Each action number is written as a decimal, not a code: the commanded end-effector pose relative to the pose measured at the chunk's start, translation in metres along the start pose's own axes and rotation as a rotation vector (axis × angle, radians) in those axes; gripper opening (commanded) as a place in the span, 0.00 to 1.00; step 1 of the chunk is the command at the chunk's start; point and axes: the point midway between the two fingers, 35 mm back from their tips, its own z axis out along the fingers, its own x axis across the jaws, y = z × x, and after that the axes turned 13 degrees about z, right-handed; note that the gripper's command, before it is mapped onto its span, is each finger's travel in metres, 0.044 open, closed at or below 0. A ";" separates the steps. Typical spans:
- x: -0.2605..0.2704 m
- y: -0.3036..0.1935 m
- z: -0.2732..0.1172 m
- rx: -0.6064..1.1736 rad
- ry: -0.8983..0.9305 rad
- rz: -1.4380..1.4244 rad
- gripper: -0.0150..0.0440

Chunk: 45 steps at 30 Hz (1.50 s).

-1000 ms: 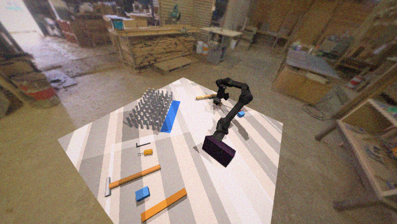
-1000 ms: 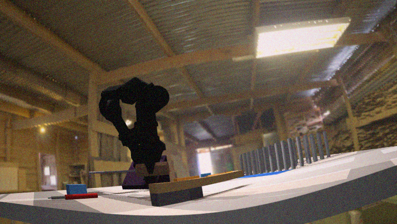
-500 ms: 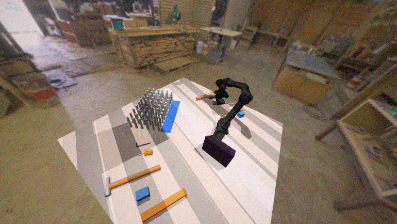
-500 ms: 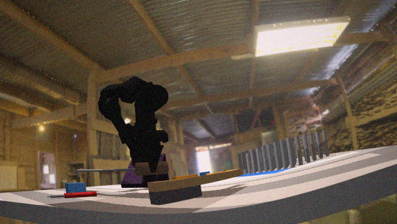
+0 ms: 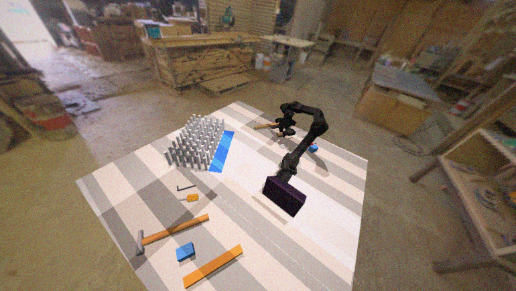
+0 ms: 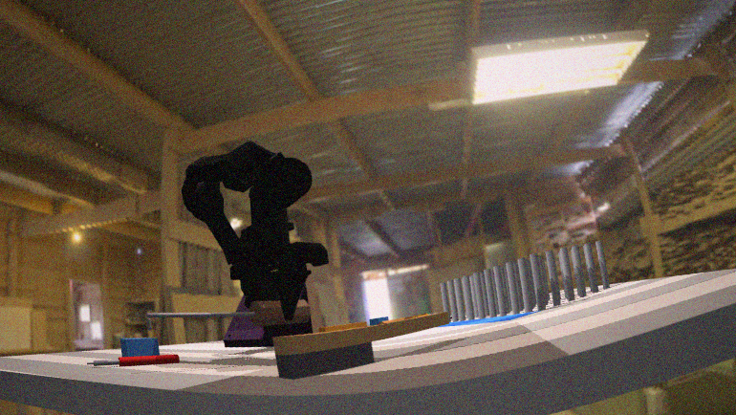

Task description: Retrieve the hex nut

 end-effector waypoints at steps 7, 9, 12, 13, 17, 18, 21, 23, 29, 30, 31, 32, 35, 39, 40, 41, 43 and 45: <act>0.001 -0.001 0.010 0.003 0.000 -0.011 0.25; 0.001 -0.001 0.014 0.002 0.000 -0.011 0.25; 0.001 -0.001 0.019 0.002 0.001 -0.010 0.25; 0.001 -0.001 0.020 0.002 0.001 -0.010 0.25; 0.002 -0.001 0.027 0.001 0.001 -0.009 0.25; 0.002 -0.001 0.028 0.001 0.001 -0.008 0.25; 0.002 -0.001 0.033 0.001 0.002 -0.008 0.25; 0.002 -0.001 0.036 0.000 0.002 -0.007 0.25; 0.001 -0.001 0.046 -0.001 0.003 -0.006 0.25; 0.001 0.000 0.048 -0.002 0.004 -0.006 0.25; 0.001 0.000 0.049 -0.002 0.004 -0.006 0.25; 0.001 0.000 0.051 -0.002 0.004 -0.005 0.25; 0.000 0.000 0.056 -0.004 0.005 -0.002 0.25; 0.001 0.001 0.054 -0.008 0.007 0.006 0.30; 0.001 0.001 0.054 -0.008 0.007 0.006 0.34; 0.001 0.001 0.054 -0.008 0.007 0.006 0.39; 0.001 0.001 0.054 -0.008 0.007 0.006 0.48; 0.001 0.001 0.054 -0.008 0.007 0.006 0.57</act>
